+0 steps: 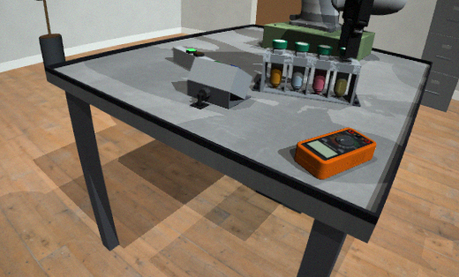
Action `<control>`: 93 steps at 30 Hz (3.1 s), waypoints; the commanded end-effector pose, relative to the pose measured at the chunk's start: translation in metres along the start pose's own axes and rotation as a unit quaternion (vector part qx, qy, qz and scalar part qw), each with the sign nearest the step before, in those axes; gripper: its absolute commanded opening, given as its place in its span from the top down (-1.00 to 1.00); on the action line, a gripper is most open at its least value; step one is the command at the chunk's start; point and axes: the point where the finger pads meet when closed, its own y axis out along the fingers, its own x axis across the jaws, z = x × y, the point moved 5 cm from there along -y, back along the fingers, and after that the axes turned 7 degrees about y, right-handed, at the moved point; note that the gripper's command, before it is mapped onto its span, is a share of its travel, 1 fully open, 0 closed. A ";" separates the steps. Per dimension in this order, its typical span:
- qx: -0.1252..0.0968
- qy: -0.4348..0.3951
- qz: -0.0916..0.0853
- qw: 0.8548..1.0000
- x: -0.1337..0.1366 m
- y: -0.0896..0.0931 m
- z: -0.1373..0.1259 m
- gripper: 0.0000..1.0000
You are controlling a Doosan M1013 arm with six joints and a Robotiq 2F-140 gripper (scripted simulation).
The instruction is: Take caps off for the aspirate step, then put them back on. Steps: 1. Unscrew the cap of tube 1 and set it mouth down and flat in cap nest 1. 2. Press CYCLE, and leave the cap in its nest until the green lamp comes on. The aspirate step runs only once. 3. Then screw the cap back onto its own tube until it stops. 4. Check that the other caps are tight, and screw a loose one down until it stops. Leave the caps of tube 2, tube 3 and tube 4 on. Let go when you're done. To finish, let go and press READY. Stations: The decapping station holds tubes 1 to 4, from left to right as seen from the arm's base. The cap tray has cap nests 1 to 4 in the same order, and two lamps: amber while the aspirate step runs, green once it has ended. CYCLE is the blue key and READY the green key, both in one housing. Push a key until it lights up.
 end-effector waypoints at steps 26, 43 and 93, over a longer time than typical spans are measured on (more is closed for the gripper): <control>0.018 -0.159 -0.001 0.987 0.001 -0.001 -0.002 0.41; 0.017 0.213 0.005 0.977 0.001 0.000 -0.002 0.41; 0.018 -0.184 -0.002 0.983 0.001 0.000 -0.002 0.18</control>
